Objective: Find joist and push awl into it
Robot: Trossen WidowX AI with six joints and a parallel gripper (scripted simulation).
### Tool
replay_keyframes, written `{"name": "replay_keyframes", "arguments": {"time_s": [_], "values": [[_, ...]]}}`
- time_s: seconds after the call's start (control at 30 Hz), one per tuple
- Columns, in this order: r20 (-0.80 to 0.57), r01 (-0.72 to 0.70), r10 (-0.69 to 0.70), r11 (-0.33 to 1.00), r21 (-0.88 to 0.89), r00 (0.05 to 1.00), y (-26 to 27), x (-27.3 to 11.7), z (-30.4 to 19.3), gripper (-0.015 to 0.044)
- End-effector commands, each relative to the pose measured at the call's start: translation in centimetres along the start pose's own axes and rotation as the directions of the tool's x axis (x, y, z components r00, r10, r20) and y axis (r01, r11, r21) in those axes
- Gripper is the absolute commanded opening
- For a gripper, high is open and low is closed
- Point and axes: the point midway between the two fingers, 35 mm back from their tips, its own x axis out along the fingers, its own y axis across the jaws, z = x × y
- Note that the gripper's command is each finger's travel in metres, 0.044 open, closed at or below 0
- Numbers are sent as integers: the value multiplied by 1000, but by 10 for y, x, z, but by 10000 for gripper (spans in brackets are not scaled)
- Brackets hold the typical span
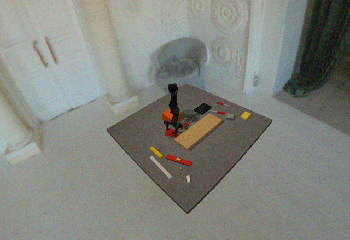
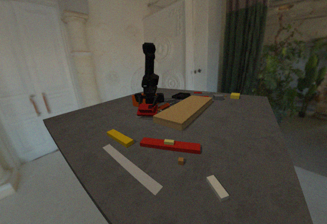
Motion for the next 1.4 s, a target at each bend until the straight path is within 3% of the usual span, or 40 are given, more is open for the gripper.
{"name": "replay_keyframes", "arguments": {"time_s": [0.0, 0.63, 1.1, 1.37], "values": [[-7, -3, 3, 1000, 6, 1000, 0, 1, 0, 0], [-2, -1, 1, 1000, 2, 1000, 1, 4, 9, 0], [3, 0, 0, 1000, -2, 1000, 1, 5, 14, 368], [5, 0, 0, 1000, -4, 1000, 1, 4, 17, 380]]}}
